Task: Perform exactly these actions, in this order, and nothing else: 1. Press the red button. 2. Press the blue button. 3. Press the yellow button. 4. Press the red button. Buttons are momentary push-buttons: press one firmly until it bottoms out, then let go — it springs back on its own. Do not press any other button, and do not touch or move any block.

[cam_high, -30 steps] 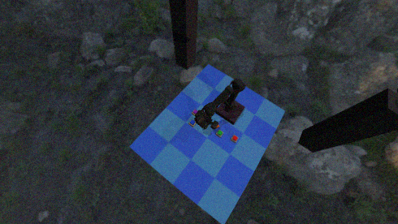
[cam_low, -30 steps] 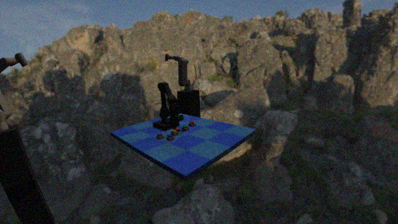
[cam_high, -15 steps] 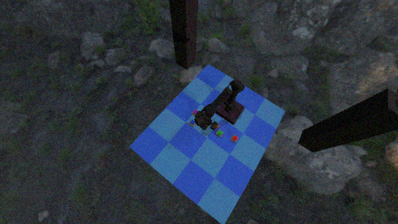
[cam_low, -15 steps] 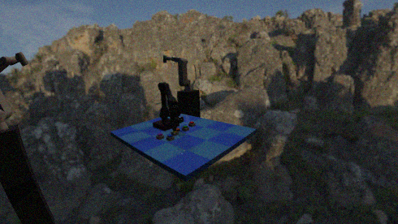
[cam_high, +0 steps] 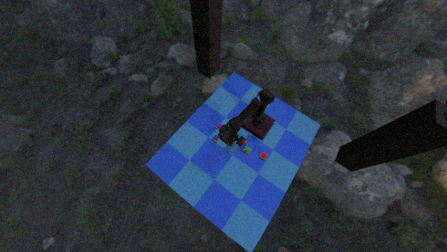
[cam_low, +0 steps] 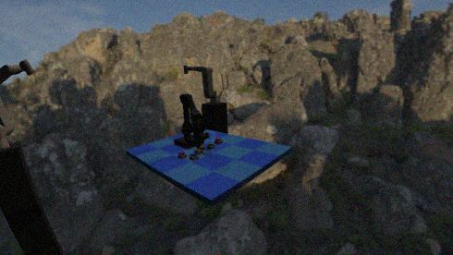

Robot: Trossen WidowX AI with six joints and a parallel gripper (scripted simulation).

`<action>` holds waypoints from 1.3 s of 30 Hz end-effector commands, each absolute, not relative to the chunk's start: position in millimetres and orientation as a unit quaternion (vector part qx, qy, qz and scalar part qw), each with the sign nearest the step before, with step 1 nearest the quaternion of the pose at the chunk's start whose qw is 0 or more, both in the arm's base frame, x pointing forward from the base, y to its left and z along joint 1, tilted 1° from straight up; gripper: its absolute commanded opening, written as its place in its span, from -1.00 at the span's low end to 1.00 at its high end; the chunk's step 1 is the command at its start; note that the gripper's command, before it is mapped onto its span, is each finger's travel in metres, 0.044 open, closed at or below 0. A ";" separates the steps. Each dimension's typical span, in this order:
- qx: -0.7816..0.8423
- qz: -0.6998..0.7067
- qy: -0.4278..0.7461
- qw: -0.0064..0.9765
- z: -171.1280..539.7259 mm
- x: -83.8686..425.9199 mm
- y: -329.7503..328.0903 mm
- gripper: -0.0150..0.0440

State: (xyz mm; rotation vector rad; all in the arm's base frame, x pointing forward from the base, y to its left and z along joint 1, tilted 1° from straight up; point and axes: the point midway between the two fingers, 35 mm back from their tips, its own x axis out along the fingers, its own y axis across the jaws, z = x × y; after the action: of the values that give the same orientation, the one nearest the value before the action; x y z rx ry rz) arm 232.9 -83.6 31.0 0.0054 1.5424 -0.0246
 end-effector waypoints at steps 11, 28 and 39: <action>0.004 -0.014 0.694 0.720 122.3 231.0 -82.6 -0.42; -0.008 -0.012 0.696 0.718 121.0 249.1 20.3 -0.42; 0.008 -0.006 0.694 0.720 121.0 217.3 143.7 -0.42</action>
State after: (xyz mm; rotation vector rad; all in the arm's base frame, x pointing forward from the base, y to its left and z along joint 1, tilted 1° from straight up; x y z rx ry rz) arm 229.3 115.5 119.8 0.0000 1.5367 -0.0177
